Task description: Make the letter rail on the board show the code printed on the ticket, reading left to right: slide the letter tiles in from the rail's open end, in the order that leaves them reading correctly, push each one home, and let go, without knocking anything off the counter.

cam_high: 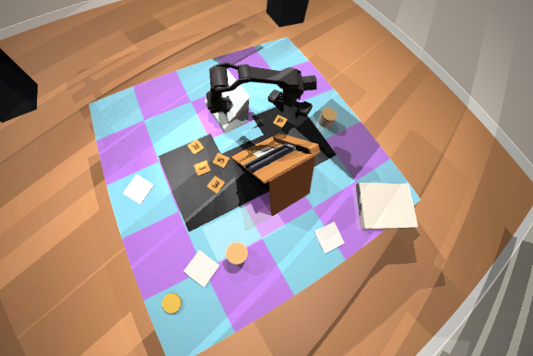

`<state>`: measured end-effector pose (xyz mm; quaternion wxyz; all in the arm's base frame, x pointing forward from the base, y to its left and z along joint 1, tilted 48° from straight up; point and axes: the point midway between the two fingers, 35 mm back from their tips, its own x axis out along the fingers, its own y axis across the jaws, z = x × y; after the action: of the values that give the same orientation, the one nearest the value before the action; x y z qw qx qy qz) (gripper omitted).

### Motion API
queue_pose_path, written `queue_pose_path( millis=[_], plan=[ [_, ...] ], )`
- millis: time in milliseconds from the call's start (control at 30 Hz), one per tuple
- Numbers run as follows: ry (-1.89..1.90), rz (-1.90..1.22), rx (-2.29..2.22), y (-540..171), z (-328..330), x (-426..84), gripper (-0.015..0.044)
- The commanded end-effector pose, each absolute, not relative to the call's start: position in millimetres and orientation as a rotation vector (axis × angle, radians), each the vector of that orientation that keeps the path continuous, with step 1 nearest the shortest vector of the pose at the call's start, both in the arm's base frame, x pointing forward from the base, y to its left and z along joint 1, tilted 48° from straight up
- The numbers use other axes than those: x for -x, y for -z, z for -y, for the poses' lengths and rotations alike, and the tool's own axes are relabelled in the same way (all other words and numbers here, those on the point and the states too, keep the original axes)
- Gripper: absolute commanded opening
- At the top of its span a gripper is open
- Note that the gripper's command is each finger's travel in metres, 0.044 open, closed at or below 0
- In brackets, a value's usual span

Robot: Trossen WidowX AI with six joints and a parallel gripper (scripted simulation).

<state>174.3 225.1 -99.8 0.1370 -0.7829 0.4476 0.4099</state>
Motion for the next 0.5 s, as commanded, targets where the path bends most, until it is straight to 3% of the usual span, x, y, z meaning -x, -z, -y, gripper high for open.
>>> queue_pose_path(
  millis=[0,467],
  plan=[
    [-1.233,-1.462,2.288,154.4,-186.6,-150.0,0.0340],
    [-1.250,-1.526,2.295,176.9,-163.3,-131.2,0.0340]
  ],
)
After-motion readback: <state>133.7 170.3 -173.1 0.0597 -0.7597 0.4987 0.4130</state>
